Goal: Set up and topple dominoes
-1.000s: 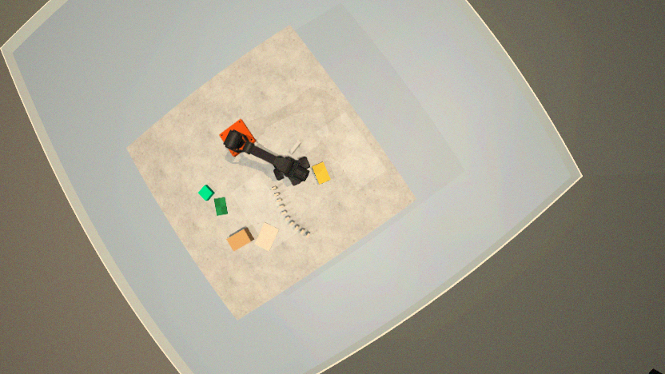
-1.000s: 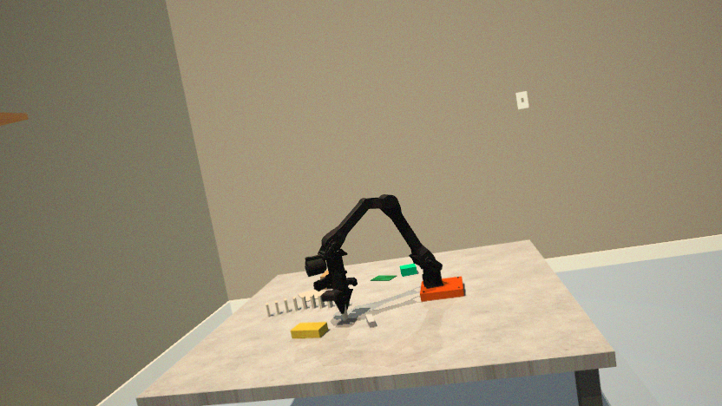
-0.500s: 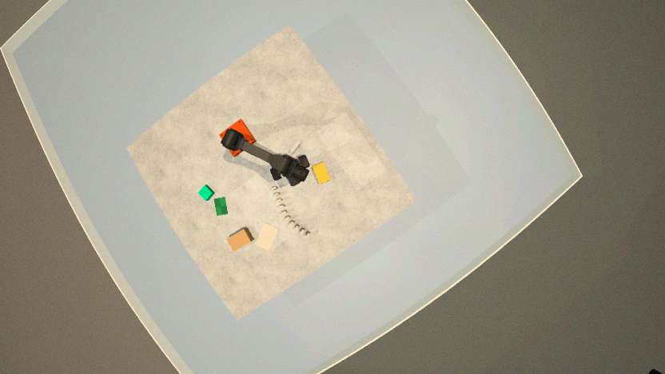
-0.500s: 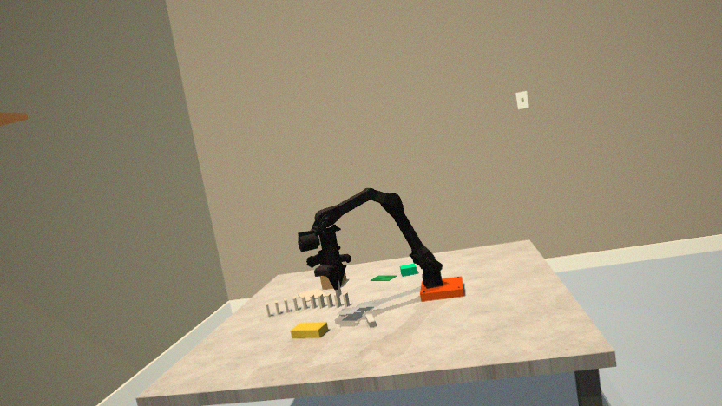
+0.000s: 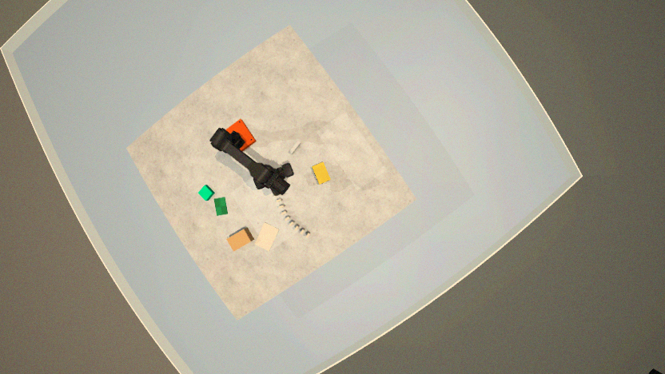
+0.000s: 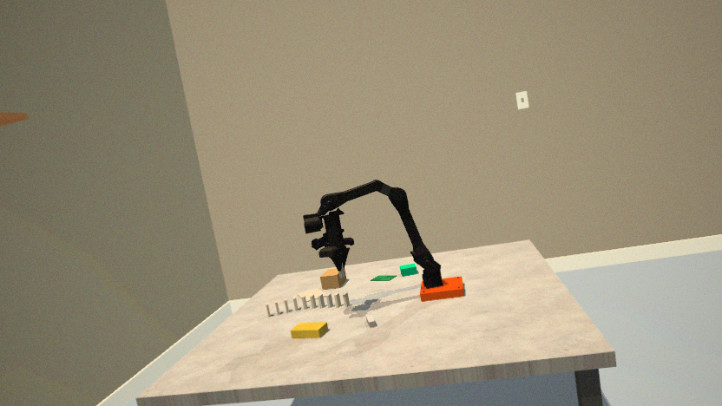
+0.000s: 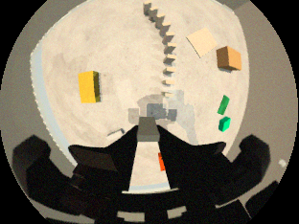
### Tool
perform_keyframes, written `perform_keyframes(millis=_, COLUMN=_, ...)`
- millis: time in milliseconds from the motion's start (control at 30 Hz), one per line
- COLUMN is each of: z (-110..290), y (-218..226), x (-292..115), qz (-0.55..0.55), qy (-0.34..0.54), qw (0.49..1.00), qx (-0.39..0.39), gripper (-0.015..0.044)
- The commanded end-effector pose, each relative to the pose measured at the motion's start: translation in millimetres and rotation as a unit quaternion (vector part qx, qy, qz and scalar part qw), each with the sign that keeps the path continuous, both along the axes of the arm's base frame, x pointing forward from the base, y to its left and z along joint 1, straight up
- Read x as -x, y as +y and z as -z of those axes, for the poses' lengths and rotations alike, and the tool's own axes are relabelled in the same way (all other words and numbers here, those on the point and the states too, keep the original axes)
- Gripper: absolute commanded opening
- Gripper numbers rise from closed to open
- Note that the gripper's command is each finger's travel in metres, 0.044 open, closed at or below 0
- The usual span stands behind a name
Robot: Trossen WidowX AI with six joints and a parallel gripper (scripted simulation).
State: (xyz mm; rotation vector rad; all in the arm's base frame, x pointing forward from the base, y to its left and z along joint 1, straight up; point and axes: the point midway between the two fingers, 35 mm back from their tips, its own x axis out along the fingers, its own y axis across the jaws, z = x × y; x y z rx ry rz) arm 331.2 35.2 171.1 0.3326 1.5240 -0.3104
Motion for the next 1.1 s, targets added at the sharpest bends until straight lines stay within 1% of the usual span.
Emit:
perform_keyframes(millis=0, z=2.0, y=-55.7, x=26.3, qz=0.002, qy=0.003, qw=1.000, qx=0.004, gripper=0.0107)
perform_keyframes(millis=300, z=5.2, y=-59.0, x=27.5, qz=0.002, qy=0.003, qw=1.000, qx=0.004, gripper=0.0107)
perform_keyframes(millis=700, z=59.3, y=-59.5, x=19.1, qz=0.002, qy=0.002, qw=1.000, qx=0.004, gripper=0.0107)
perform_keyframes(millis=1067, z=109.0, y=-59.2, x=21.3, qz=0.002, qy=0.003, qw=1.000, qx=0.004, gripper=0.0107)
